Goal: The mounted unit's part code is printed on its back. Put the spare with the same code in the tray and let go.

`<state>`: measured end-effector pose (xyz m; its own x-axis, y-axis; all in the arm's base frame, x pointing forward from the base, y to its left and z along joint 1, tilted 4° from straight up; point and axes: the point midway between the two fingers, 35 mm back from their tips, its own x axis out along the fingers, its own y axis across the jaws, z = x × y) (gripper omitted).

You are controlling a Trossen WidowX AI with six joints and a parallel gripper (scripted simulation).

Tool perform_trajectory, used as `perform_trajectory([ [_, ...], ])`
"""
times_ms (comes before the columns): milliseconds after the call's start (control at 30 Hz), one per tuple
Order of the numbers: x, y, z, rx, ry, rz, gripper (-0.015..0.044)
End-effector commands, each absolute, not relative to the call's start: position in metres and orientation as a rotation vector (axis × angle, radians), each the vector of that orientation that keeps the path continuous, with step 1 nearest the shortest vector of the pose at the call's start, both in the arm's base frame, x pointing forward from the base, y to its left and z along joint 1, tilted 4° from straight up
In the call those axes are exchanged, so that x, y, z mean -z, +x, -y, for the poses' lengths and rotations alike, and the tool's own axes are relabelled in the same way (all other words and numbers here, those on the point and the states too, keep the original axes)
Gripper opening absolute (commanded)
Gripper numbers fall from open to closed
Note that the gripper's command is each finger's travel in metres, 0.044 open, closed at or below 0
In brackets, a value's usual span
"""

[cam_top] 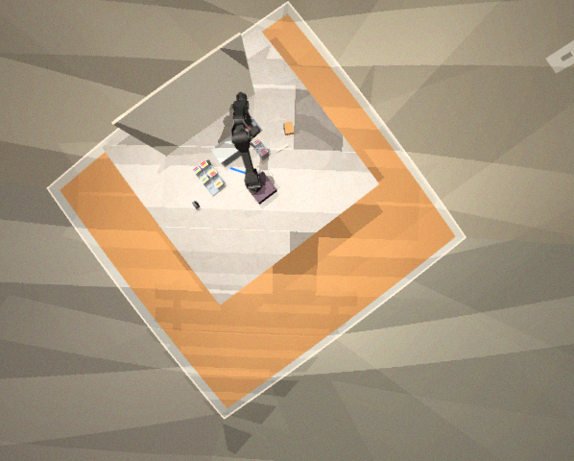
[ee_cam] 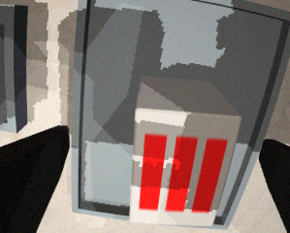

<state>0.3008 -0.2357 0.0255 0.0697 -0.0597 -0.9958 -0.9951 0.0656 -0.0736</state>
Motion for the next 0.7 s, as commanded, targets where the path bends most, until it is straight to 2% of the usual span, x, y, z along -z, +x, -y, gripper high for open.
perform_trajectory([
  [0, -0.066, 0.303, 0.237, -1.064, -1.248, -1.223, 0.0440],
  [133, -0.126, 0.295, 0.230, -1.067, -1.248, -1.221, 0.0440],
  [667, -0.129, 0.297, 0.233, -1.039, -1.269, -1.220, 0.0440],
])
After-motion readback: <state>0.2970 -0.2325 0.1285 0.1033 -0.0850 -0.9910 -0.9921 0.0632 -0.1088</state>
